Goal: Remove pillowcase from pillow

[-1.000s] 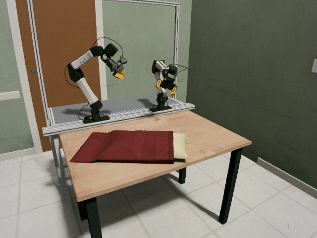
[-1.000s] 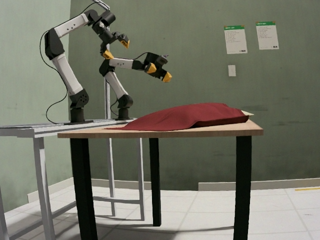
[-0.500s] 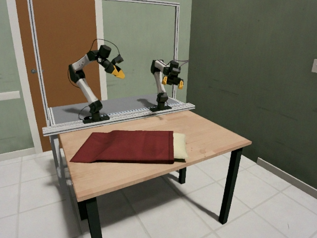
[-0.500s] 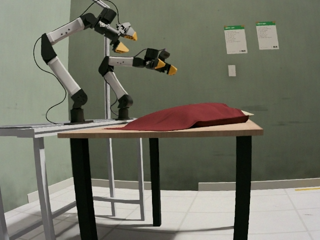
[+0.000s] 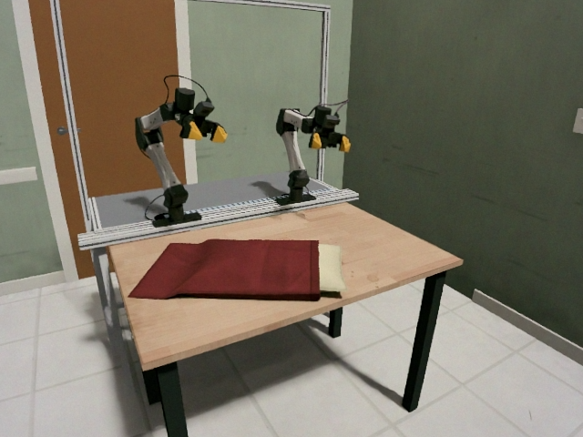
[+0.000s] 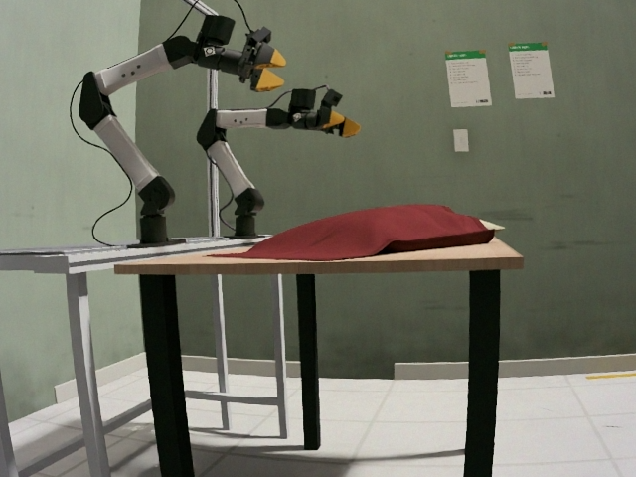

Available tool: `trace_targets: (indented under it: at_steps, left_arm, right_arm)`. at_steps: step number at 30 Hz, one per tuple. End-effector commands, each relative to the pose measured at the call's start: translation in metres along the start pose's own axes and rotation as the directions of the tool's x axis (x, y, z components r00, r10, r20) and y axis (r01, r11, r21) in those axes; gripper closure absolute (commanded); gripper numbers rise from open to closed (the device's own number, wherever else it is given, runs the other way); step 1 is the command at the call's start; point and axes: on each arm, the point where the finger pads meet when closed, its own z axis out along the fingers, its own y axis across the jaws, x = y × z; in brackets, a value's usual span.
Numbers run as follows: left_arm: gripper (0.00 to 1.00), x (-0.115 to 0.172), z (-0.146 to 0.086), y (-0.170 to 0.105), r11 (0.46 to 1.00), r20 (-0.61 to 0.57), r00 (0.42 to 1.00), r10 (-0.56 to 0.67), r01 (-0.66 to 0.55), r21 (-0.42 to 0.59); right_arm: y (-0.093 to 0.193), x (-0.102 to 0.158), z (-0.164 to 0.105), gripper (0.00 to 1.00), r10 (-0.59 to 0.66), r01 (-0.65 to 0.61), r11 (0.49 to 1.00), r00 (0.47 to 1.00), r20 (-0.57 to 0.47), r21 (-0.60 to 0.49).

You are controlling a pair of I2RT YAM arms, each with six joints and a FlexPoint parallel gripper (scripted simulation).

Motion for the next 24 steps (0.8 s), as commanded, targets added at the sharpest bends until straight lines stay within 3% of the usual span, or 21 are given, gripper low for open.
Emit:
trace_targets:
  at_steps: [1, 6, 9, 10, 16, 20, 22, 24]
  left_arm:
    - [0.00, -0.024, 0.000, 0.020, 0.994, 0.057, 0.997, 0.042, -0.036, -0.102]
    - [0.00, -0.042, -0.001, 0.040, 0.979, 0.092, 0.993, 0.073, -0.053, -0.198]
    - [0.00, -0.032, 0.002, 0.041, 0.978, 0.065, 0.996, 0.065, -0.050, -0.201]
    - [0.00, -0.047, -0.001, 0.047, 0.972, 0.095, 0.992, 0.077, -0.054, -0.230]
    - [0.00, -0.071, -0.004, 0.070, 0.937, 0.138, 0.983, 0.120, -0.066, -0.344]
    - [0.00, -0.065, -0.001, 0.074, 0.933, 0.118, 0.986, 0.116, -0.068, -0.353]
    - [0.00, -0.053, 0.005, 0.064, 0.949, 0.091, 0.991, 0.103, -0.070, -0.308]
    - [0.00, -0.064, -0.001, 0.065, 0.948, 0.119, 0.987, 0.106, -0.065, -0.310]
  right_arm:
    - [-0.020, -0.015, 0.014, 0.00, 0.100, -0.108, 0.992, 0.988, 0.116, 0.060]
    - [-0.054, -0.018, 0.025, 0.00, 0.181, -0.214, 0.967, 0.961, 0.210, 0.141]
    - [-0.061, -0.018, 0.028, 0.00, 0.195, -0.233, 0.960, 0.954, 0.227, 0.153]
    - [-0.068, -0.018, 0.030, 0.00, 0.209, -0.253, 0.953, 0.946, 0.246, 0.166]
    - [-0.109, -0.018, 0.037, 0.00, 0.265, -0.362, 0.905, 0.890, 0.372, 0.222]
    - [-0.117, -0.008, 0.042, 0.00, 0.271, -0.371, 0.897, 0.892, 0.363, 0.242]
    - [-0.110, -0.002, 0.045, 0.00, 0.265, -0.348, 0.906, 0.910, 0.320, 0.240]
    - [-0.112, 0.004, 0.047, 0.00, 0.268, -0.347, 0.903, 0.916, 0.300, 0.253]
